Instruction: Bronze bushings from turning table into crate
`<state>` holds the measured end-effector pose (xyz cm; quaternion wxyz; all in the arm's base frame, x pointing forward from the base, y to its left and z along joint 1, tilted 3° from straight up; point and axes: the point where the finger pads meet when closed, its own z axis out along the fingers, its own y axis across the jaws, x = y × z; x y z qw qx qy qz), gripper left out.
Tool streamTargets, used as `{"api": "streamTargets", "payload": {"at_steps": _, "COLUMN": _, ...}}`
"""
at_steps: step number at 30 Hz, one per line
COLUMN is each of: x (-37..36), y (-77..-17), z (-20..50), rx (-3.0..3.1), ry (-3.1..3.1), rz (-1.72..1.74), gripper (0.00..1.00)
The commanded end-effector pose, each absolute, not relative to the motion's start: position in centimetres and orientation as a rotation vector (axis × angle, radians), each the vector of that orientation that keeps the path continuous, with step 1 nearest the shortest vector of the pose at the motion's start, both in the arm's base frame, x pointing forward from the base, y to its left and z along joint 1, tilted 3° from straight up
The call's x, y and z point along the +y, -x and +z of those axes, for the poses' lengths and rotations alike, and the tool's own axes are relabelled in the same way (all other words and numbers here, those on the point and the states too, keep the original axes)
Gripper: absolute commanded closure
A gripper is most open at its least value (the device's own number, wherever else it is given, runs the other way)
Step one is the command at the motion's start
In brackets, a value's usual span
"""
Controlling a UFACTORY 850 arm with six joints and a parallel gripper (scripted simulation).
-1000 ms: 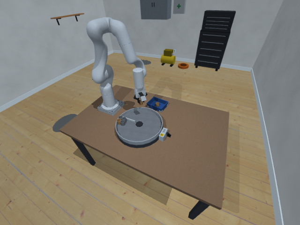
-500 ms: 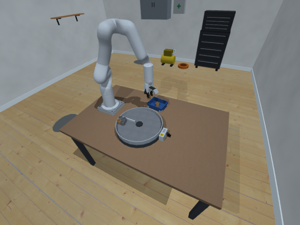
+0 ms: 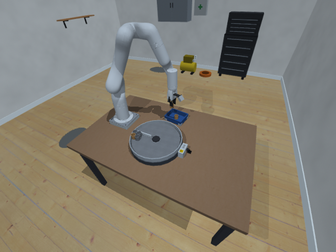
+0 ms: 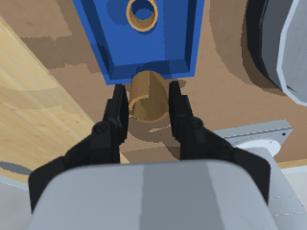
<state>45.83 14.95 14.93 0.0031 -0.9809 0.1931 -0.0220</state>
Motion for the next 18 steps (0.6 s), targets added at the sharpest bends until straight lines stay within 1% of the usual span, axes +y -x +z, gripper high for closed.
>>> {"api": "streamTargets", "payload": {"at_steps": 1, "x": 15.1, "y": -45.9, "z": 15.0, "rx": 0.602, "ry": 3.075, "rz": -0.071, "gripper": 1.00}}
{"api": "streamTargets", "payload": {"at_steps": 11, "x": 15.1, "y": -46.0, "z": 14.8, "rx": 0.602, "ry": 3.075, "rz": -0.071, "gripper": 1.00}}
{"api": "streamTargets", "payload": {"at_steps": 18, "x": 15.1, "y": -46.0, "z": 13.0, "rx": 0.602, "ry": 3.075, "rz": -0.071, "gripper": 1.00}}
